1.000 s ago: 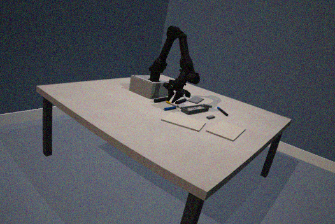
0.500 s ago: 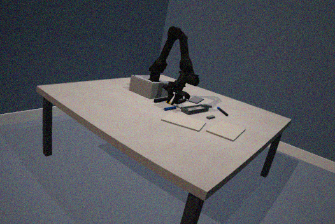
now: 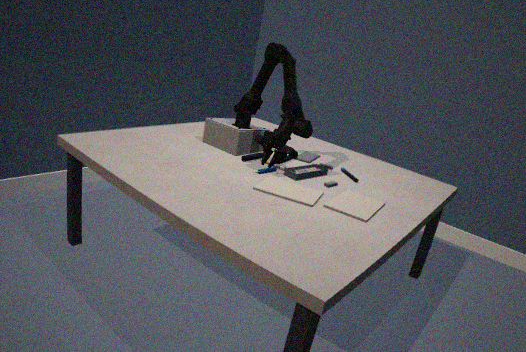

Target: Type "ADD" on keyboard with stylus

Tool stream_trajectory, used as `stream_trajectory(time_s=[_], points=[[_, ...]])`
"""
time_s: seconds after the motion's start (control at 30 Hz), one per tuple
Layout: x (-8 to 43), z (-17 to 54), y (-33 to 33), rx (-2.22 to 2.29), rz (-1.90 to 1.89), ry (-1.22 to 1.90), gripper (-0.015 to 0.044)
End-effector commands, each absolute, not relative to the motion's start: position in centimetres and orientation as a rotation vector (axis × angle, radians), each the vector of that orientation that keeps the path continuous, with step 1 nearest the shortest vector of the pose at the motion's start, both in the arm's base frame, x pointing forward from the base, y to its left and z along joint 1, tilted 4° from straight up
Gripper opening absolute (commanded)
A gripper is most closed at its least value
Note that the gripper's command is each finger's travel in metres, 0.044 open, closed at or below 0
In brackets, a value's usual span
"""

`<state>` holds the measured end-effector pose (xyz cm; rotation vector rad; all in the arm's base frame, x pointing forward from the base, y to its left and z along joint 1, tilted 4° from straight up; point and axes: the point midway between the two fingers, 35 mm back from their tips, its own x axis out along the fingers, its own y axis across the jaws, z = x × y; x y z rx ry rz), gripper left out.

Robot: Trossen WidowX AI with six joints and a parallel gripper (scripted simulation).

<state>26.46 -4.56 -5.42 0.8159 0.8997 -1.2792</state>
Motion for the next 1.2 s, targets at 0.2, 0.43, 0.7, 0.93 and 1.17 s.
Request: stream_trajectory(time_s=[0.2,0.43,0.7,0.93,1.17], points=[[26.3,-6.3,-4.6,0.813,-1.287,0.897,0.015],[26.2,-6.8,-4.5,0.813,-1.287,0.897,0.015],[26.2,-7.4,-4.5,0.813,-1.287,0.897,0.015],[26.2,-7.7,-4.5,0.813,-1.287,0.897,0.015],[26.4,-7.6,-4.4,0.814,-1.281,0.902,0.0012]])
